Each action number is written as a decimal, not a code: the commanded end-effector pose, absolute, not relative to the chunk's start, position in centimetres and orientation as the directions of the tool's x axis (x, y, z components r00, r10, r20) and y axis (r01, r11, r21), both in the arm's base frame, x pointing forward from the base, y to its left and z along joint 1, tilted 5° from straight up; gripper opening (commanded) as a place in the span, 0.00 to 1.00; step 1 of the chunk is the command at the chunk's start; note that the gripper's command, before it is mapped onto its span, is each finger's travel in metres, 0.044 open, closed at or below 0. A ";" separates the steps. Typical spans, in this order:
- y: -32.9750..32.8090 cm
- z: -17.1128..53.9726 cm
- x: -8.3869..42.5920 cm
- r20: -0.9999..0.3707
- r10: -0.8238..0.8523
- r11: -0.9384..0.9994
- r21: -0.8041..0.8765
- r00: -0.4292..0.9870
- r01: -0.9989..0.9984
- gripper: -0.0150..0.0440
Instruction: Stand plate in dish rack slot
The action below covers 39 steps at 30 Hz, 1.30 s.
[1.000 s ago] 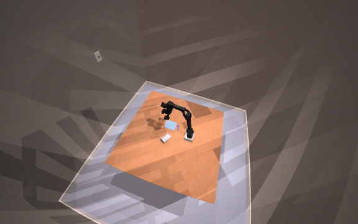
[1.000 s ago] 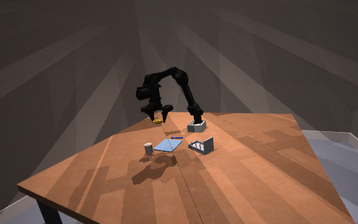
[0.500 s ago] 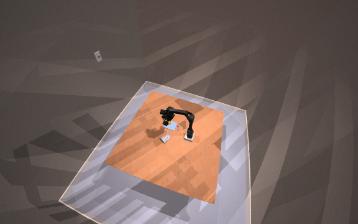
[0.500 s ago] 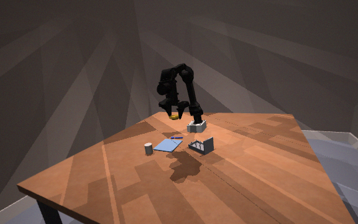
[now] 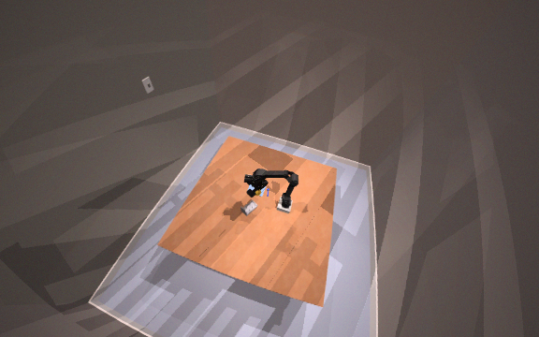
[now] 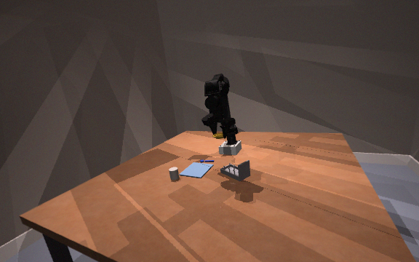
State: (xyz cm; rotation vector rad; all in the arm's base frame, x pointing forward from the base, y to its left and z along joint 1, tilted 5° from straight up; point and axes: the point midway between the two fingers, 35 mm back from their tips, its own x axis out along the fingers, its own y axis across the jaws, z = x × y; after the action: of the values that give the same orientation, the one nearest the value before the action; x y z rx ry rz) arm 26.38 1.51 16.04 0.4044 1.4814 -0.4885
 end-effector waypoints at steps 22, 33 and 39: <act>2.8 7.2 32.8 -0.883 0.391 0.886 0.438 0.259 0.155 0.25; 2.5 4.8 34.0 -0.746 0.546 0.828 0.550 0.381 -0.110 0.25; 2.2 4.0 34.1 -0.654 0.616 0.785 0.560 0.440 -0.265 0.25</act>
State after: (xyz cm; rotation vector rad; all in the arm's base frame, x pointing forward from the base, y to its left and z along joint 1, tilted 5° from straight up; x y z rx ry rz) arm 34.16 2.32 4.34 0.4331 1.0495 0.4936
